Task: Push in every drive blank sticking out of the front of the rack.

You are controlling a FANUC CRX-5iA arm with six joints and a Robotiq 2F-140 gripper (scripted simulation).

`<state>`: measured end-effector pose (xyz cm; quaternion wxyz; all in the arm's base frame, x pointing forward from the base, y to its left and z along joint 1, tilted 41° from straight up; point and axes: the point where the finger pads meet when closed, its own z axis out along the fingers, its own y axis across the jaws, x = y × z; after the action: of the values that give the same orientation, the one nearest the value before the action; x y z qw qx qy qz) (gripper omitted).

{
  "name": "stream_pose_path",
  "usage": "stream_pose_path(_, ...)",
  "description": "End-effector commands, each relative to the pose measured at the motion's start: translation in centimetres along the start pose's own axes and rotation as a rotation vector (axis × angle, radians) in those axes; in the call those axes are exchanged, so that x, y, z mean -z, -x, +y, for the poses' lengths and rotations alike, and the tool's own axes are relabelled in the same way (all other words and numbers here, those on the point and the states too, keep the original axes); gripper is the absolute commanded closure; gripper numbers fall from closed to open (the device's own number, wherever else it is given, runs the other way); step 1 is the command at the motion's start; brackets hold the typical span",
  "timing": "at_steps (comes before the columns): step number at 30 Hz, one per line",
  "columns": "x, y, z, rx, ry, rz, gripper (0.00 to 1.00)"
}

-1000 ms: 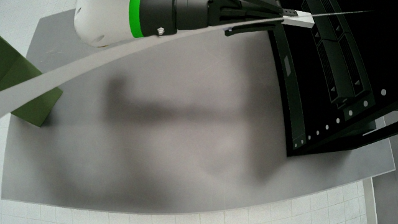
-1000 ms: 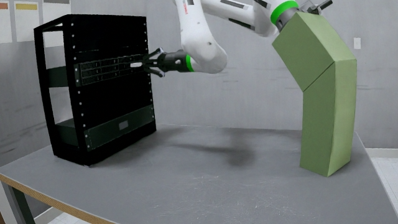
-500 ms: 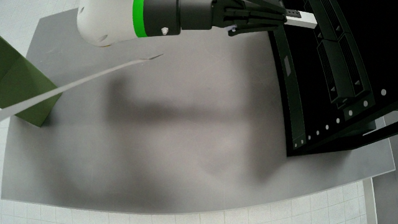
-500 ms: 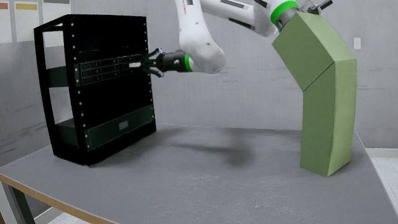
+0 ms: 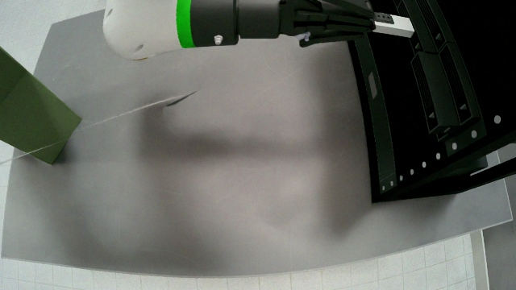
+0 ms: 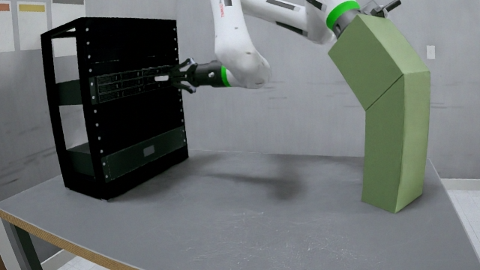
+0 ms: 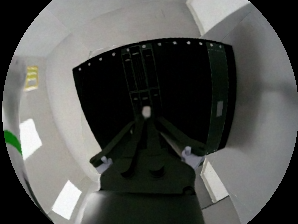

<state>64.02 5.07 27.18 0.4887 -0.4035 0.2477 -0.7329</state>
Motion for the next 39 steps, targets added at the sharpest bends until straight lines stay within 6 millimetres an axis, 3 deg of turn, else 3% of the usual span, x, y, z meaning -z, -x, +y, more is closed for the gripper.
stream_pose_path(1,-0.2,0.0,-0.1,-0.001,-0.001,0.0,0.9)
stream_pose_path(39,-1.4,0.0,-0.1,-0.001,-0.001,0.0,0.9)
